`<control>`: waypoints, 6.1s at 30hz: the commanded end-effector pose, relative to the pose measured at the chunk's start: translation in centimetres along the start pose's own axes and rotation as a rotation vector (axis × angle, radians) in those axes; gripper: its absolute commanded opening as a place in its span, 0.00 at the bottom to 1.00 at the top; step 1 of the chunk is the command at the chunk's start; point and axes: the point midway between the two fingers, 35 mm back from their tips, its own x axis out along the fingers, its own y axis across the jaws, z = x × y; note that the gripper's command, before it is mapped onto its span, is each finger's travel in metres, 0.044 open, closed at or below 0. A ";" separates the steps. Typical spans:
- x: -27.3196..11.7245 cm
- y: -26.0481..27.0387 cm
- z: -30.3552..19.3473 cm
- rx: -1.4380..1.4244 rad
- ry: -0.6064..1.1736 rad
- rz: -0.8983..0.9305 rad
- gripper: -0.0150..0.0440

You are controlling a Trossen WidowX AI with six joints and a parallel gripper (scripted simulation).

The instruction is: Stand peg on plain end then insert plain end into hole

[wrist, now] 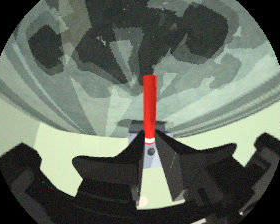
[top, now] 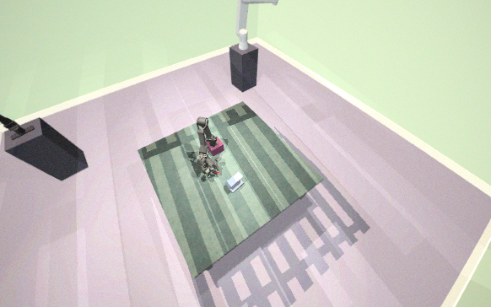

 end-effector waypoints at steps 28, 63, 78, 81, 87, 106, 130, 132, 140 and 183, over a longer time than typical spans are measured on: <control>-1.7 -0.2 1.5 0.004 0.271 -0.005 0.34; -3.1 -0.3 3.0 0.006 0.495 -0.005 0.34; -2.7 -0.3 3.3 0.008 0.502 -0.008 0.34; -2.7 -0.3 3.4 0.008 0.502 -0.008 0.34; -2.6 -0.3 3.4 0.008 0.502 -0.008 0.34; -2.9 -0.4 3.7 0.006 0.514 -0.014 0.34; -3.1 -0.6 4.0 -0.001 0.536 -0.022 0.34; -3.1 -0.6 4.1 -0.001 0.538 -0.023 0.34; -3.2 -0.6 4.0 -0.003 0.545 -0.024 0.44; -3.2 -0.6 4.0 -0.003 0.545 -0.024 1.00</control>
